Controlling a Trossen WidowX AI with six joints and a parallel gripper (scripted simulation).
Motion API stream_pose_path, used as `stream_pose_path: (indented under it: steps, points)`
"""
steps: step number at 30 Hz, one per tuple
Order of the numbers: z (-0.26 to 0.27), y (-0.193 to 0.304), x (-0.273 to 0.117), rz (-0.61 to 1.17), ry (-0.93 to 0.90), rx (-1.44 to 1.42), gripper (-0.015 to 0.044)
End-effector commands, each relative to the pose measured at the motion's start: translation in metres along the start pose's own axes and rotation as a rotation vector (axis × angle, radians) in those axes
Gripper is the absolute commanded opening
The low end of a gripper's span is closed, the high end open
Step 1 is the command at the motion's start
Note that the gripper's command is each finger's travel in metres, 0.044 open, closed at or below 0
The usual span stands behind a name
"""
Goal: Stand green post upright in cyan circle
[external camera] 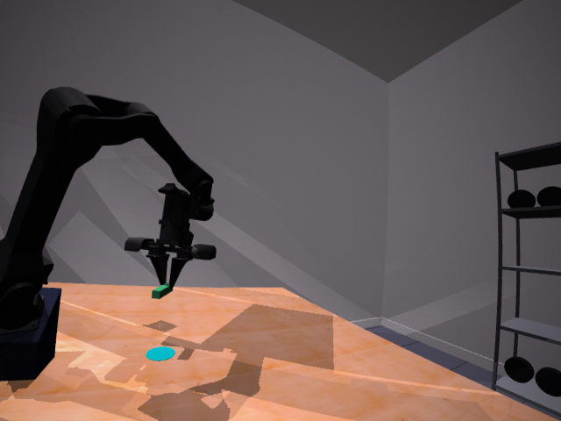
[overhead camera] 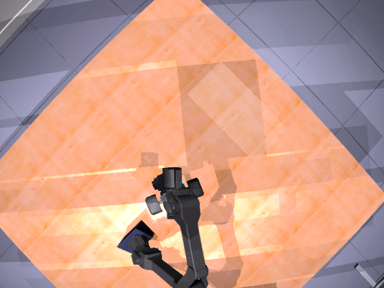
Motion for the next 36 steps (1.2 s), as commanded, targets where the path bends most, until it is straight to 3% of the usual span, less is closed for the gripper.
stream_pose_path:
  steps: [1, 36]
  points:
    - [0.001, 0.0, 0.003, -0.015, -0.023, -0.003, 0.0023]
    - [0.007, 0.01, 0.023, -0.213, -0.194, -0.007, 0.0023]
Point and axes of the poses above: the point midway between the two fingers, 35 mm back from their tips, its own x axis out along the fingers, its own z axis across the jaws, y = z × x, the point moved 3 cm from there along -x, back along the fingers, and after that the axes turned 7 degrees about -x, right-handed, at the moved point
